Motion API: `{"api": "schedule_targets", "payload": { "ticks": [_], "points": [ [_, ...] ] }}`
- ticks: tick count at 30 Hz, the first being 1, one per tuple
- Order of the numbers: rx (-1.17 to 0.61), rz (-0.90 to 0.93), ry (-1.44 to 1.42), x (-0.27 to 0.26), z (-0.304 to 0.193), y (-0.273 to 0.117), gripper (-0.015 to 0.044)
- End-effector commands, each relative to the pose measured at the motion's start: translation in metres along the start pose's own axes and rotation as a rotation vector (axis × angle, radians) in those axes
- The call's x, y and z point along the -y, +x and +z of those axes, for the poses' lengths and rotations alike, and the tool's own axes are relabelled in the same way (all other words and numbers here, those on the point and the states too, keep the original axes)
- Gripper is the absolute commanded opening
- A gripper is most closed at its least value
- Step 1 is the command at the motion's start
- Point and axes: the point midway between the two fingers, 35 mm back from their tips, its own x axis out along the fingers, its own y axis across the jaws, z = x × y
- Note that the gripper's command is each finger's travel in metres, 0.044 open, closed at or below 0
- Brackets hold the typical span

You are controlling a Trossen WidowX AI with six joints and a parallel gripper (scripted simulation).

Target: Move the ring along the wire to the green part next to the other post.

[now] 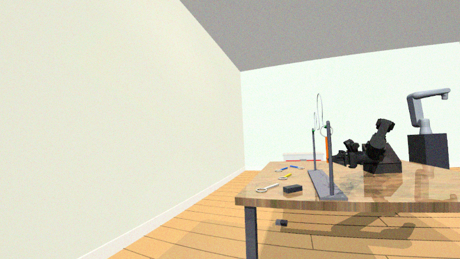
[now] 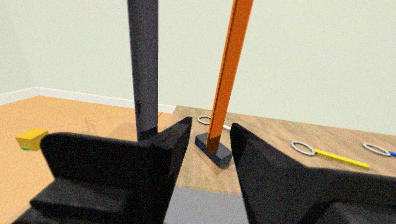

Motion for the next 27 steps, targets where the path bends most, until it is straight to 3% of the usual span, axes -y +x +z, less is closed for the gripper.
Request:
{"api": "schedule_targets", "payload": {
  "ticks": [1,27],
  "points": [
    [0.000,0.002,-0.001,0.000,0.001,0.009,0.0160],
    [0.002,0.004,-0.002,0.001,0.001,0.032,0.0160]
  ]
}}
